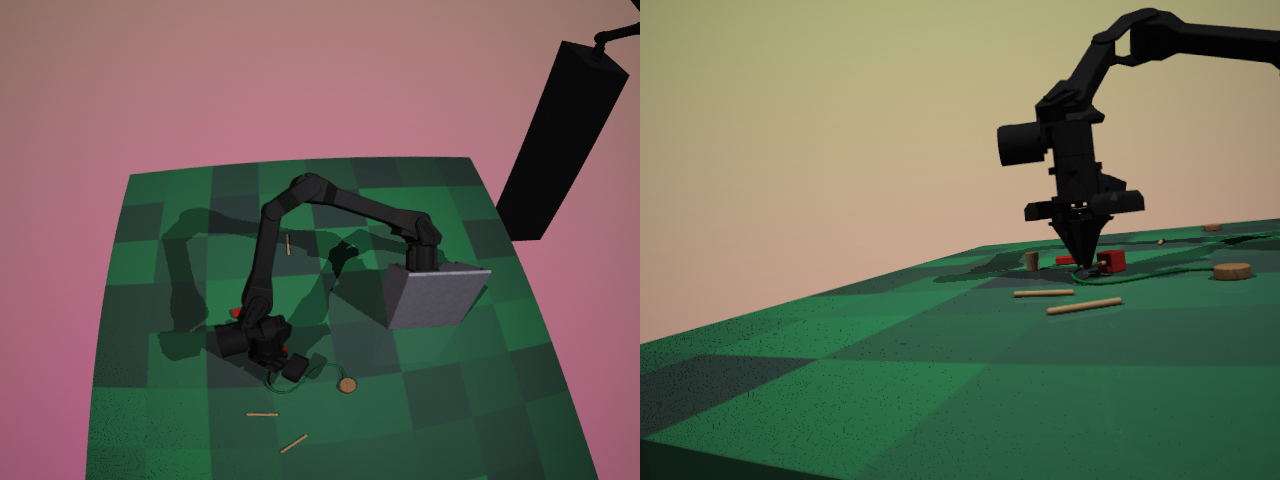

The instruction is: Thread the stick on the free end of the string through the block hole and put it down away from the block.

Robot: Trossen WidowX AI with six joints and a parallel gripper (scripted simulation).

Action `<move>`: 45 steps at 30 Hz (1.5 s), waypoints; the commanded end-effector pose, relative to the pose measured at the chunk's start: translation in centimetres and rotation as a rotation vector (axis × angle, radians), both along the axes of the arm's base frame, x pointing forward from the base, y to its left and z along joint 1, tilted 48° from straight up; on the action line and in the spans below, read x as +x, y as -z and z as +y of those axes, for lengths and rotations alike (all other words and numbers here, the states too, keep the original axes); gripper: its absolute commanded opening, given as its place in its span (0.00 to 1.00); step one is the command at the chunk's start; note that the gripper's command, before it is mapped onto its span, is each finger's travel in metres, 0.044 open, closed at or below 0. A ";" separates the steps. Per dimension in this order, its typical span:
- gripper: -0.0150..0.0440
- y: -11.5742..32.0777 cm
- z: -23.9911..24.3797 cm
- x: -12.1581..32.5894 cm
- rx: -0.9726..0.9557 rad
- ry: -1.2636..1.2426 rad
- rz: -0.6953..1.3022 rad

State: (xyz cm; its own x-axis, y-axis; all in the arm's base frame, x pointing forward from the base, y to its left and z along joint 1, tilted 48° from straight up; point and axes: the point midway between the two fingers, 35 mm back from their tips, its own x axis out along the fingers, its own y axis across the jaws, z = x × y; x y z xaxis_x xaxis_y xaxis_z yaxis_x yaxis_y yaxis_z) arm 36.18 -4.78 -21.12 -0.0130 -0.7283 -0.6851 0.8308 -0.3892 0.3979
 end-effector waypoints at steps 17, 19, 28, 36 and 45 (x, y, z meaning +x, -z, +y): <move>0.25 -1.7 -1.6 -1.7 -0.006 -0.005 0.007; 0.30 -1.5 -1.4 -1.4 -0.001 0.000 0.001; 0.46 -3.0 0.4 -1.1 0.003 -0.001 0.001; 0.46 -6.9 4.7 -1.2 0.004 0.000 0.001; 0.46 -7.2 4.0 -1.4 0.002 -0.383 0.388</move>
